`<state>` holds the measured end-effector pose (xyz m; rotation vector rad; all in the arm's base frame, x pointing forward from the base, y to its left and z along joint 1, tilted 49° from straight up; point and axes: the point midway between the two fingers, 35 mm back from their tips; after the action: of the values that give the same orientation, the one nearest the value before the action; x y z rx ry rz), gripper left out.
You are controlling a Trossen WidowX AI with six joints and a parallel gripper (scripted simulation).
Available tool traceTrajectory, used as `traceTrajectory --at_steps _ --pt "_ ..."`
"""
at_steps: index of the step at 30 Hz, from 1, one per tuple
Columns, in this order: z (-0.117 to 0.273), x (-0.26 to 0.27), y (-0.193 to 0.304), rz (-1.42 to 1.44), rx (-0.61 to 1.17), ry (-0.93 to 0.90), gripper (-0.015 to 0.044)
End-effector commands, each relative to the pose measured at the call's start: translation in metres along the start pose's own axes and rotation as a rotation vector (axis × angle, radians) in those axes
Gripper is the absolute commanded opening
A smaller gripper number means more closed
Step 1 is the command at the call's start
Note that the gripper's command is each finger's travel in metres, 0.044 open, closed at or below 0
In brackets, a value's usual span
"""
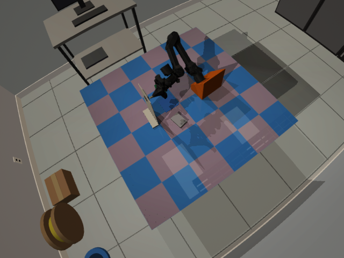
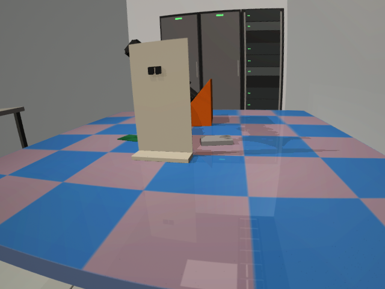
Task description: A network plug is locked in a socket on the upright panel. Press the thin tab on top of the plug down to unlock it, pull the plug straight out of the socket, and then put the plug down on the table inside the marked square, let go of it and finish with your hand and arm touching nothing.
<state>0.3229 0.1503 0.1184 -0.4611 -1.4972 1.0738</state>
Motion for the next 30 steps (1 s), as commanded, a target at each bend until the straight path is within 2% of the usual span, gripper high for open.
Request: traceTrajectory --at_steps 1,30 --pt "0.004 -0.001 0.001 -0.001 0.001 0.004 0.0" --pt "0.021 -0.001 0.006 -0.001 0.001 0.004 0.0"
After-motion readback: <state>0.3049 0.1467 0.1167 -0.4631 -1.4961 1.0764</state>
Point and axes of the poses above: the point midway between the two fingers, 35 mm back from their tips, its own z axis back along the fingers, its own x axis across the jaws, y = z × x, and after that the axes turned 7 degrees about z, right-handed
